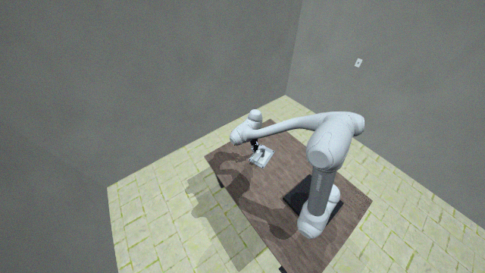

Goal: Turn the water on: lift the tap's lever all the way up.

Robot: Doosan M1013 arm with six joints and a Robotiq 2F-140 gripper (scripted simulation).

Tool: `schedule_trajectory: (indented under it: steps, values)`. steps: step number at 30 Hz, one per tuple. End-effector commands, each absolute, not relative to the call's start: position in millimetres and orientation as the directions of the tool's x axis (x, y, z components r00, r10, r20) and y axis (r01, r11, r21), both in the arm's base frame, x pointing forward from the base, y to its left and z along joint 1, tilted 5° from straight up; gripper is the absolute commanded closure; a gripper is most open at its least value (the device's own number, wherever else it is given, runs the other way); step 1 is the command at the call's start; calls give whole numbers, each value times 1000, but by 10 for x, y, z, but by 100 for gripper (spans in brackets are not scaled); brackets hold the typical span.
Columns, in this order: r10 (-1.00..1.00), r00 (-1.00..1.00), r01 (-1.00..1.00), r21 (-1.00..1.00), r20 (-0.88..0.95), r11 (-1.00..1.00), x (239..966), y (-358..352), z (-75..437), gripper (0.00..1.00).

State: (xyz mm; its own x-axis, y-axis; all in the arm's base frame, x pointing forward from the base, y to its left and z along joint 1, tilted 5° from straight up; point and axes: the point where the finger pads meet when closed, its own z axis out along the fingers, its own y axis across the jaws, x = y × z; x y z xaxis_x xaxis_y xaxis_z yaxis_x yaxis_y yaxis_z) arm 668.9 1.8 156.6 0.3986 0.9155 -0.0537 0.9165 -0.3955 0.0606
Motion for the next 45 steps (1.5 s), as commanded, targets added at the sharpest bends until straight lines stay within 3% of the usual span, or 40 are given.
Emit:
schedule_trajectory:
  steps: [1,45]
  values:
    - [916,399,917,61,-54,-395,6682,8,1601,100]
    - [916,399,917,61,-54,-395,6653,-40,1728,100]
